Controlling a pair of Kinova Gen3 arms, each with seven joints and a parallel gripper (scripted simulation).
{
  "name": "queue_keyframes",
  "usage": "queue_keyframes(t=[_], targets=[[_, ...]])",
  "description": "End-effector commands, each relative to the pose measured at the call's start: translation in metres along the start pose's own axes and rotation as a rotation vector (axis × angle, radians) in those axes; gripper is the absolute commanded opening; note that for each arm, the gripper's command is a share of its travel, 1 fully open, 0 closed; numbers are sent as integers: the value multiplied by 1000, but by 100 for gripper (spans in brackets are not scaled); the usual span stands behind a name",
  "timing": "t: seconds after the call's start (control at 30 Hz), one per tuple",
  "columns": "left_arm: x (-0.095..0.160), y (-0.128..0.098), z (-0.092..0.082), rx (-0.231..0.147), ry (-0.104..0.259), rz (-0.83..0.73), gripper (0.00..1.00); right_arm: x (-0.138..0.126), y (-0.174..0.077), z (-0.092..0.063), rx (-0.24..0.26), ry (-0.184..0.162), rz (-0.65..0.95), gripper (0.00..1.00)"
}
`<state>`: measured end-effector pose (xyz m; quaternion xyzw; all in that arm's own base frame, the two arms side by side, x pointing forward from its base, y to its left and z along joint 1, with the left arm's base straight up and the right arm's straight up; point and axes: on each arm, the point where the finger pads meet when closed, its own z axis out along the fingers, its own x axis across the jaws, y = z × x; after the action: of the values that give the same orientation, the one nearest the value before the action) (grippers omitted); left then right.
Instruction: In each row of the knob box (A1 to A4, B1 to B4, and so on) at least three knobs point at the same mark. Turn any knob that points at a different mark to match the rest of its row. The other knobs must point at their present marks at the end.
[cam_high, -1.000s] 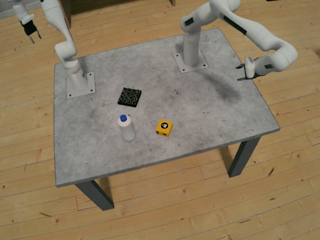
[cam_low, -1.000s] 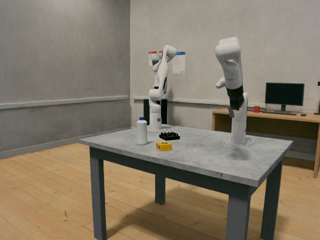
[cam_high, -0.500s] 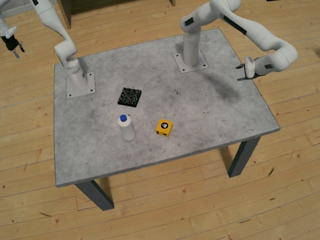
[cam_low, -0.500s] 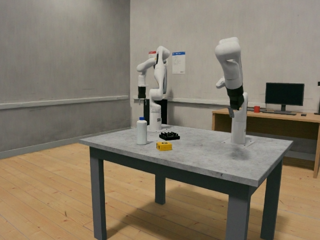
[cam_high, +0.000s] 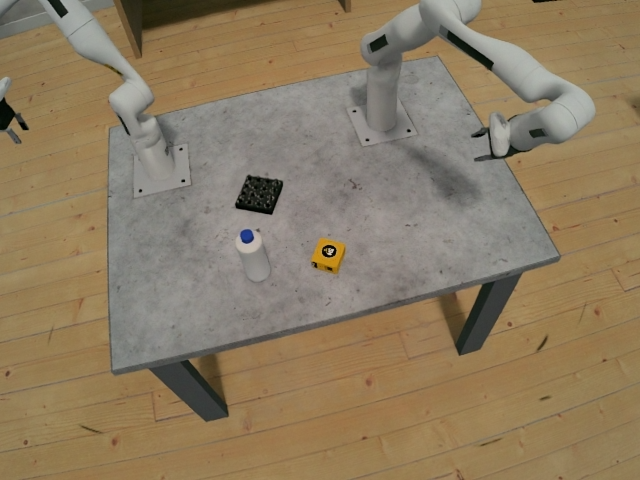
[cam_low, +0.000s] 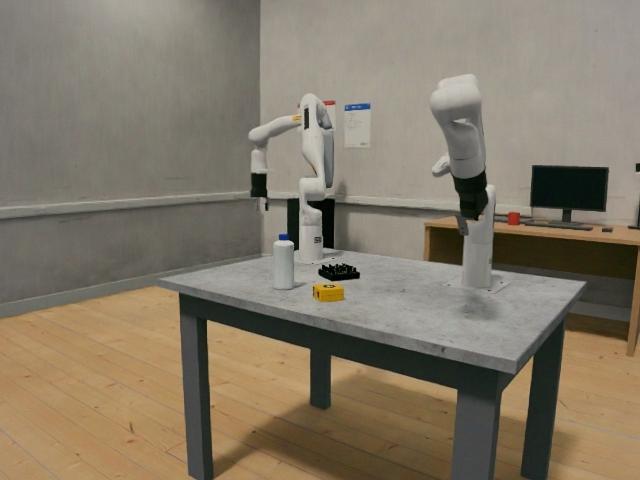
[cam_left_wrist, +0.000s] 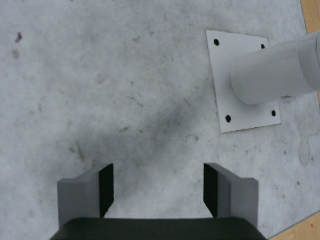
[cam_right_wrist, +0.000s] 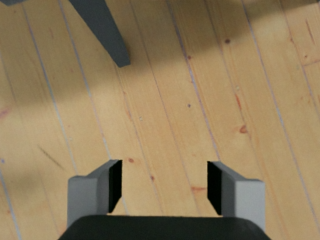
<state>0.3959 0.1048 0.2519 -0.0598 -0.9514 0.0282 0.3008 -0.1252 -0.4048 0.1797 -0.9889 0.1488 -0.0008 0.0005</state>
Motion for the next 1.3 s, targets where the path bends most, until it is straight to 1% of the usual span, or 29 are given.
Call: queue_keyframes(t=[0.0, 0.17, 0.23, 0.43, 0.67, 1.03, 1.27], targets=[[0, 0, -1, -1, -2, 0, 100, 26, 1, -1, -1, -1, -59, 100], [0, 0, -1, -1, -2, 0, 100, 57, -2, -1, -1, -2, -132, 100], [0, 0, -1, -1, -2, 0, 100, 57, -2, -1, -1, -2, -132, 100], [0, 0, -1, -1, -2, 0, 100, 86, -7, -1, -1, -2, -203, 100], [0, 0, -1, -1, -2, 0, 100, 111, -13, -1, -1, -2, -263, 100], [0, 0, -1, -1, -2, 0, 100, 129, -19, 0, -1, -2, -307, 100], [0, 0, -1, -1, -2, 0, 100, 135, -20, 0, -1, -2, -321, 100]])
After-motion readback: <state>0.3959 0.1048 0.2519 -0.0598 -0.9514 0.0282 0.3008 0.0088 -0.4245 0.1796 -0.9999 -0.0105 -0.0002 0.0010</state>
